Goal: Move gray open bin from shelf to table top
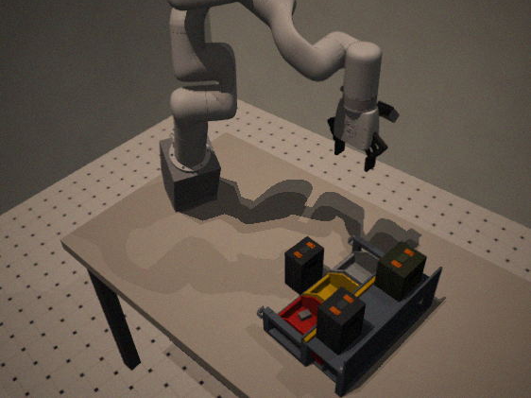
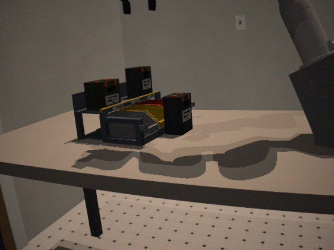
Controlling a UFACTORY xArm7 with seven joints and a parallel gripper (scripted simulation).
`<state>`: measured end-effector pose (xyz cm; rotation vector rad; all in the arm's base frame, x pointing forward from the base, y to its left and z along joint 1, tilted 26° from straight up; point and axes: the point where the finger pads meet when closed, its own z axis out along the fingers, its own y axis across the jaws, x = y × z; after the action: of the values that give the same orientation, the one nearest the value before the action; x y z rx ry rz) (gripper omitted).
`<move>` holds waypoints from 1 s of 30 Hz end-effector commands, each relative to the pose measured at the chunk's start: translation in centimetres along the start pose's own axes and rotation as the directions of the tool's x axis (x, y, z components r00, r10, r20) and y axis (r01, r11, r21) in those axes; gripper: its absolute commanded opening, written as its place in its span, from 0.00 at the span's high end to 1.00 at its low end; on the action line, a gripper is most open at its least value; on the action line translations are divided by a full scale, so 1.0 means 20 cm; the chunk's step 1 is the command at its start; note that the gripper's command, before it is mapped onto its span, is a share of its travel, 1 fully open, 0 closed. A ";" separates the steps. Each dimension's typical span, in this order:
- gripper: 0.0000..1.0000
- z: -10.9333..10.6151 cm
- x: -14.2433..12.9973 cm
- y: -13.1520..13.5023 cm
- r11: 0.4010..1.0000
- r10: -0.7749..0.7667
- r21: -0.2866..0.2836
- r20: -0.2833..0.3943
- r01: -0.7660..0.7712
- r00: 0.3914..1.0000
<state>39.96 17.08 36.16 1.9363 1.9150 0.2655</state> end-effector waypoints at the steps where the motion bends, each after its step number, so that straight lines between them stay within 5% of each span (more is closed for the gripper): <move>1: 0.00 0.16 0.00 0.00 1.000 0.001 0.000 -0.001 -0.001 1.000; 12: 0.00 0.16 0.00 0.00 1.000 0.001 0.000 -0.001 -0.001 1.000; 17: 0.00 0.41 0.00 0.00 1.000 0.001 0.000 -0.001 -0.001 1.000; 30: 0.00 0.46 0.00 0.00 1.000 0.000 -0.001 -0.001 0.000 1.000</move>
<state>43.32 15.86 28.72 1.9382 1.9153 0.2638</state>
